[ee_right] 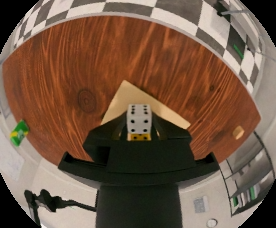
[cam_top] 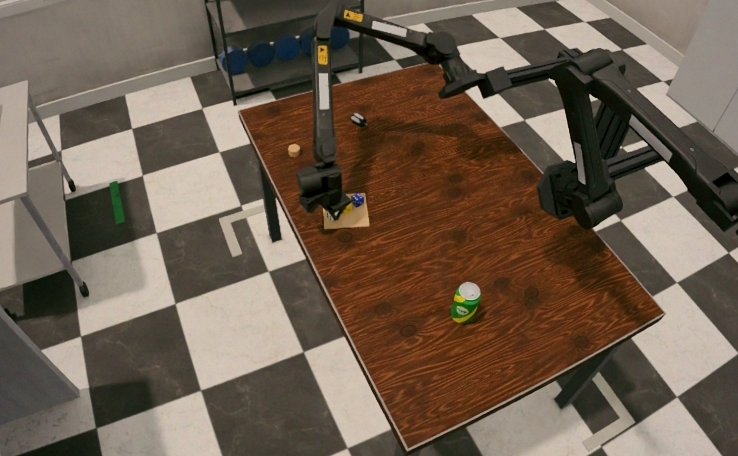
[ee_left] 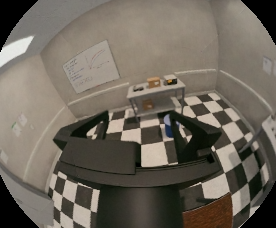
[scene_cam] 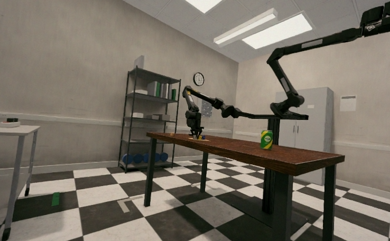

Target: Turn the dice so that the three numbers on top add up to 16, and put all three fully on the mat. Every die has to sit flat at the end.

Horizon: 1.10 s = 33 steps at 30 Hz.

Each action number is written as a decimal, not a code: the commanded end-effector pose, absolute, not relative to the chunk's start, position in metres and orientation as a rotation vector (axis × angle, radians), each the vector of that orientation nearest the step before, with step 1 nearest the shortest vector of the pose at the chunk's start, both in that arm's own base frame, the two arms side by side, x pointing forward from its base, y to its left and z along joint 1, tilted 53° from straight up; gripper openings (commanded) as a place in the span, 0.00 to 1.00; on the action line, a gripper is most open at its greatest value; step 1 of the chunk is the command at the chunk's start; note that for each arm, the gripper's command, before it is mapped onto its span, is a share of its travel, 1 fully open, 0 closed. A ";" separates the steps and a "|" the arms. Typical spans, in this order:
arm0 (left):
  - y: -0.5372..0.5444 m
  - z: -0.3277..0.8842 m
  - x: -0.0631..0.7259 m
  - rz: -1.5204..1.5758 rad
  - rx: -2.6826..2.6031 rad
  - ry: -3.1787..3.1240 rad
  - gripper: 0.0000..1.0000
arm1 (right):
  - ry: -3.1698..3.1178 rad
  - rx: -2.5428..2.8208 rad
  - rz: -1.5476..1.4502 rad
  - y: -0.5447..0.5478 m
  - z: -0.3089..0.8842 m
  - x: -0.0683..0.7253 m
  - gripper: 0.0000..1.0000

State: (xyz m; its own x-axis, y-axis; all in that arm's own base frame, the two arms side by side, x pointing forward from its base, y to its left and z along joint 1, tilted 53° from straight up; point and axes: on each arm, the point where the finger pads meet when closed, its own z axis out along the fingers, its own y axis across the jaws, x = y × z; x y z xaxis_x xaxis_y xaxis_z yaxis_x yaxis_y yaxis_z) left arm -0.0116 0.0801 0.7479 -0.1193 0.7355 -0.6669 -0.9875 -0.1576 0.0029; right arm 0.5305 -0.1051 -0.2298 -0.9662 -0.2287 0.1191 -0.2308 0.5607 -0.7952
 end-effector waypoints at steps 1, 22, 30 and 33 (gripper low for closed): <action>0.051 0.770 -0.008 1.665 -0.572 0.485 1.00 | -2.783 0.401 1.415 -0.107 -0.234 0.538 0.26; 0.051 0.770 -0.008 1.665 -0.572 0.485 1.00 | -2.780 0.403 1.413 -0.107 -0.234 0.536 0.41; 0.051 0.770 -0.008 1.665 -0.572 0.485 1.00 | -2.779 0.404 1.413 -0.107 -0.234 0.535 0.45; 0.051 0.770 -0.008 1.665 -0.572 0.485 1.00 | -2.779 0.404 1.413 -0.107 -0.234 0.535 0.45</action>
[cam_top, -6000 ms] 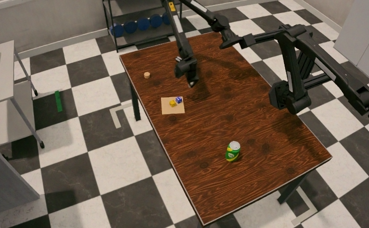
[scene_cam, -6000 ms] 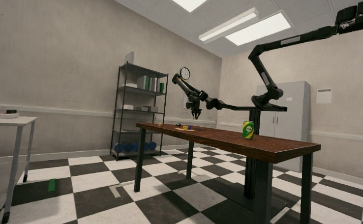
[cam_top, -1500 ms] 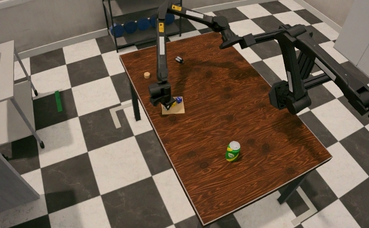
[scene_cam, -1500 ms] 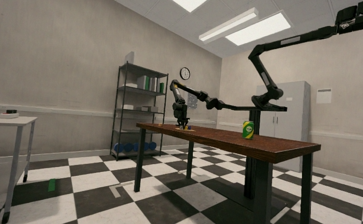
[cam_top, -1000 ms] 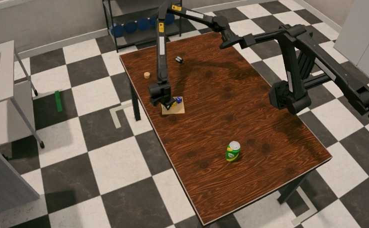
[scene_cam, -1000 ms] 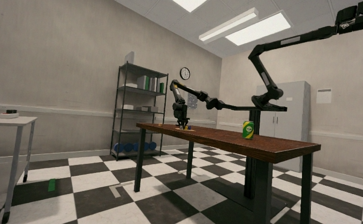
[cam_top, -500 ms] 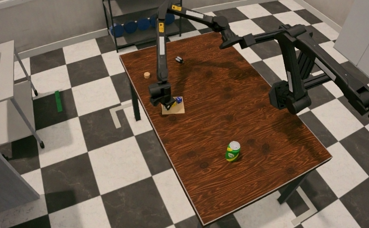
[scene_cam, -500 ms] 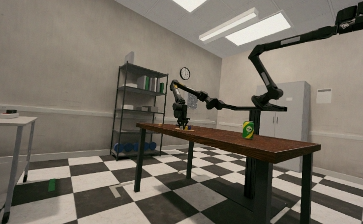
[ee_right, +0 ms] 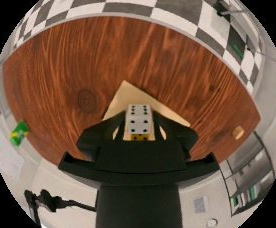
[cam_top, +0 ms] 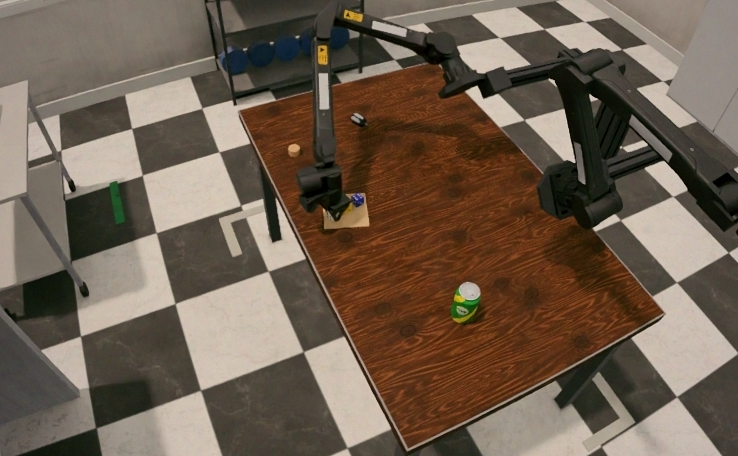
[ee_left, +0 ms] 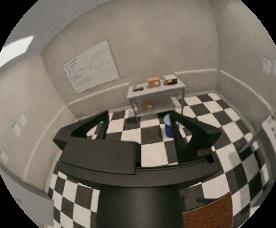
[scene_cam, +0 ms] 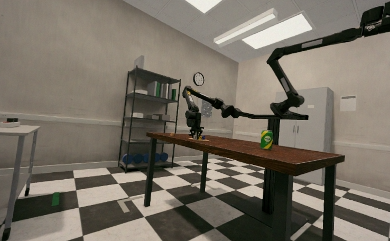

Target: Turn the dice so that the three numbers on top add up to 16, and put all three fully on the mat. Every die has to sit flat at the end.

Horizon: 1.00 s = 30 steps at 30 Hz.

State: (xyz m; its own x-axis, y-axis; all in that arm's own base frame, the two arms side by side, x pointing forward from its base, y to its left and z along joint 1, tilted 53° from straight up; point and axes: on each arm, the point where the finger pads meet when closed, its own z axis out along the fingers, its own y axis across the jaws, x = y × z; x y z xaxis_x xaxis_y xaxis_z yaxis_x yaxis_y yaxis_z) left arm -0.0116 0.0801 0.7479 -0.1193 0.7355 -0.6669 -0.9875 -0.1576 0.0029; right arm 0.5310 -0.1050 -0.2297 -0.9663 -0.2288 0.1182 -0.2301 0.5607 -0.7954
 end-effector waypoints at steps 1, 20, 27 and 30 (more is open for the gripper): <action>0.051 0.770 -0.008 1.665 -0.572 0.485 1.00 | -2.779 0.404 1.413 -0.107 -0.234 0.535 0.45; 0.051 0.770 -0.008 1.665 -0.572 0.485 1.00 | -2.802 0.429 1.430 -0.042 -0.184 0.535 0.45; 0.051 0.770 -0.008 1.665 -0.572 0.485 1.00 | -2.812 0.424 1.429 -0.019 -0.166 0.535 0.45; 0.051 0.770 -0.008 1.665 -0.572 0.485 1.00 | -2.789 0.366 1.415 -0.042 -0.173 0.529 0.45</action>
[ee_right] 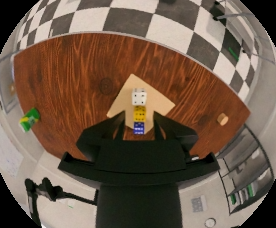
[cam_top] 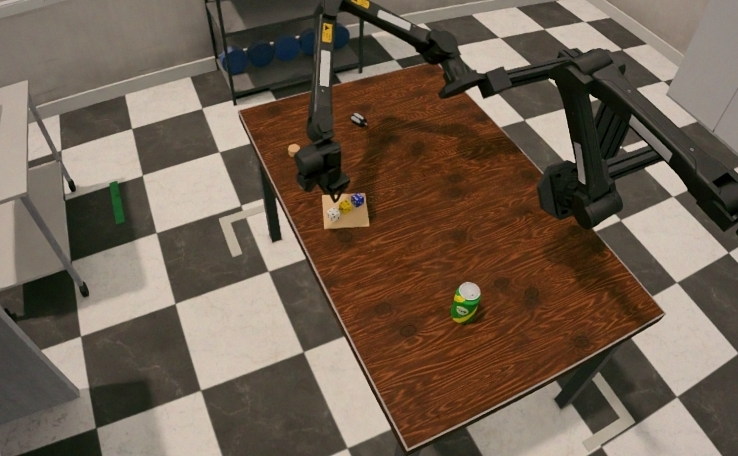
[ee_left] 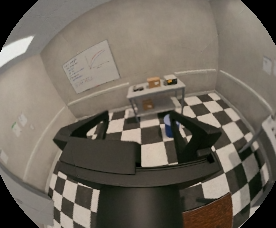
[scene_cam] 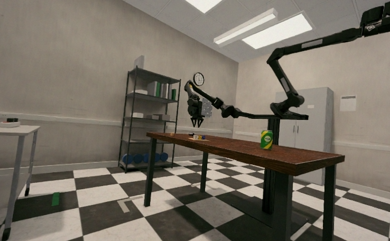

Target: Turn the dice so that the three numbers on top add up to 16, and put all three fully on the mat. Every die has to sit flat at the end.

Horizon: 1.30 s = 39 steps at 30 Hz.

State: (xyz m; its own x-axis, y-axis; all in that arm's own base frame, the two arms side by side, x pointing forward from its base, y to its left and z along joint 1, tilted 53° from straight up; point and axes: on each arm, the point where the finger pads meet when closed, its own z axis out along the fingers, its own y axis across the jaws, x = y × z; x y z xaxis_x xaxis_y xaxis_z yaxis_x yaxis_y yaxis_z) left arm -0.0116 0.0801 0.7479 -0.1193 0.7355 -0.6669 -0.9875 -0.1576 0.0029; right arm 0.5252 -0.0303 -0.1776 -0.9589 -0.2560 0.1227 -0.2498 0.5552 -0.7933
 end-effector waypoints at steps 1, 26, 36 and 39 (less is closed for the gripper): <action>0.051 0.770 -0.008 1.665 -0.572 0.485 1.00 | 2.779 -0.368 -1.410 -0.041 -0.174 0.528 0.45; 0.051 0.770 -0.008 1.665 -0.572 0.485 1.00 | 2.756 -0.414 -1.401 -0.022 -0.170 0.529 1.00; 0.051 0.770 -0.008 1.665 -0.572 0.485 1.00 | 2.733 -0.402 -1.381 0.000 -0.152 0.538 1.00; 0.051 0.770 -0.008 1.665 -0.572 0.485 1.00 | 2.733 -0.401 -1.379 0.012 -0.143 0.536 1.00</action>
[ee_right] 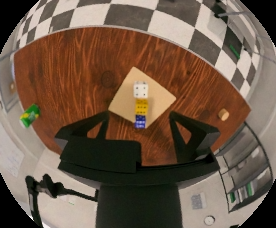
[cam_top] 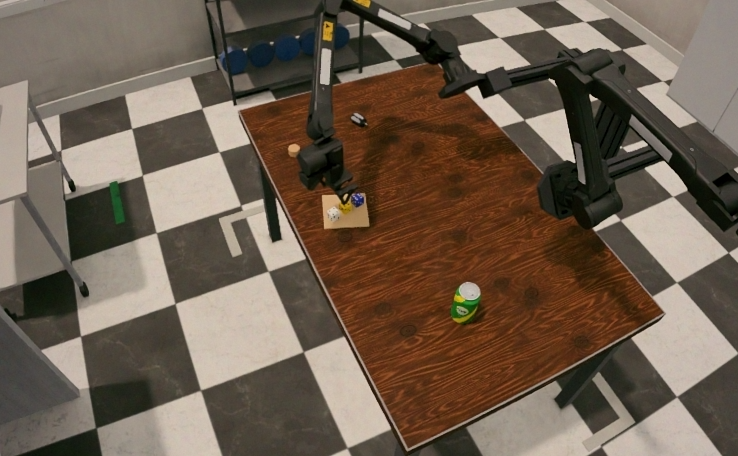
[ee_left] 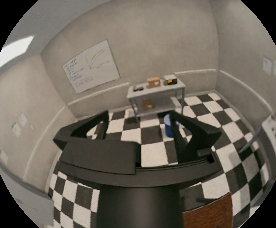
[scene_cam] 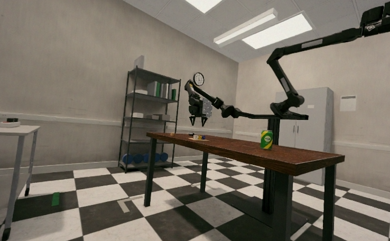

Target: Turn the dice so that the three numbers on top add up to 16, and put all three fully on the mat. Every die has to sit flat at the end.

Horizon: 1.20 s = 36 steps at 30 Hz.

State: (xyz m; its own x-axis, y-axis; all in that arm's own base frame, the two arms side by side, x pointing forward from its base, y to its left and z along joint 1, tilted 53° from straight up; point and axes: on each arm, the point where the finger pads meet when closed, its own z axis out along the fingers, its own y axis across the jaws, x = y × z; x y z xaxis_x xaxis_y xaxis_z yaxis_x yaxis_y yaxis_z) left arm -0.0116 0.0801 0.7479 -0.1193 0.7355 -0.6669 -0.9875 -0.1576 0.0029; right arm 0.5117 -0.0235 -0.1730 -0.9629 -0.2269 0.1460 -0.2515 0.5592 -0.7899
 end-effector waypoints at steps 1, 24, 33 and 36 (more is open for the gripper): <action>0.051 0.770 -0.008 1.665 -0.572 0.485 1.00 | -2.829 0.415 1.427 0.017 -0.139 0.536 1.00; 0.051 0.770 -0.008 1.665 -0.572 0.485 1.00 | -2.834 0.414 1.423 0.064 -0.104 0.526 1.00; 0.051 0.770 -0.008 1.665 -0.572 0.485 1.00 | -2.827 0.419 1.420 0.061 -0.104 0.526 1.00; 0.051 0.770 -0.008 1.665 -0.572 0.485 1.00 | -2.827 0.419 1.420 0.061 -0.104 0.526 1.00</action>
